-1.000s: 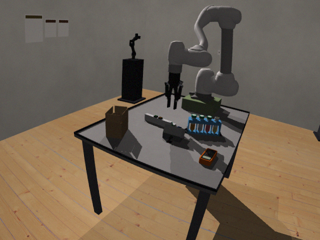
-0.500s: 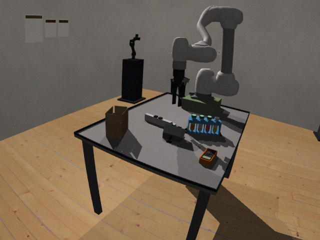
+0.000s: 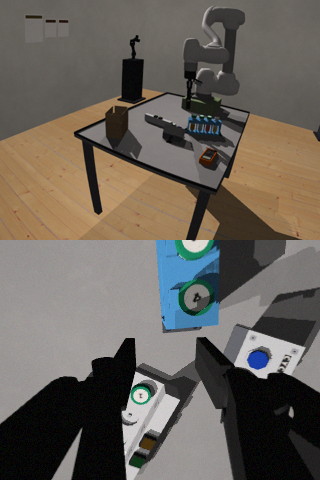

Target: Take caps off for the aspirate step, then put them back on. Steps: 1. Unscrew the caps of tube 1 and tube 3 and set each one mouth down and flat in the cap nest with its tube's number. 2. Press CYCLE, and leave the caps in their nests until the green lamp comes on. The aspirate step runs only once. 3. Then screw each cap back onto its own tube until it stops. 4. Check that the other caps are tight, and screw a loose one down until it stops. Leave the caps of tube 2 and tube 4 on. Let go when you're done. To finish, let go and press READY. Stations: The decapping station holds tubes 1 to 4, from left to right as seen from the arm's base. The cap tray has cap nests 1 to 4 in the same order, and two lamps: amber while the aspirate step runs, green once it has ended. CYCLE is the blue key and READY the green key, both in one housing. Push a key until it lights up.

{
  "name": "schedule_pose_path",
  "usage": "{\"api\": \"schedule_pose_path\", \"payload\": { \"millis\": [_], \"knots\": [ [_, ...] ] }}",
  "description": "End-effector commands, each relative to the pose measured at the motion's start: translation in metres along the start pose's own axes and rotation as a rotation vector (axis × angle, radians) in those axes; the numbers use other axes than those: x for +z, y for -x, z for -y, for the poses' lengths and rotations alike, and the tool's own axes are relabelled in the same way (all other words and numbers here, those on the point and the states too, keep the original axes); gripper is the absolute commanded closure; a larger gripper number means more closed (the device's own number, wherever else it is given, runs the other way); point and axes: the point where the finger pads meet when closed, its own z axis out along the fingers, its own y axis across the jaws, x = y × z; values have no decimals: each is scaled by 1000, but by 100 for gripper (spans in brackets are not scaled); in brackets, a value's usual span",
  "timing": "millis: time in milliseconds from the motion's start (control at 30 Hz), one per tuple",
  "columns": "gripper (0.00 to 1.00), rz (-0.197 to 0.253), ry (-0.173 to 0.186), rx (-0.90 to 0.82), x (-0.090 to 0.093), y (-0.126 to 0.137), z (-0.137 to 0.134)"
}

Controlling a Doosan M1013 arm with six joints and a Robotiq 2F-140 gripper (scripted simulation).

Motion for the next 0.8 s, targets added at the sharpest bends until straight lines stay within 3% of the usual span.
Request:
{"api": "schedule_pose_path", "payload": {
  "millis": [0,133,333,533,767],
  "knots": [
    [59,43,-16,275,1,-24,-8],
    [59,48,-14,453,2,-50,-16],
    [59,48,-14,453,4,-97,-30],
    [59,48,-14,453,4,-98,-30],
    [59,48,-14,453,25,-97,-30]
  ]
}}
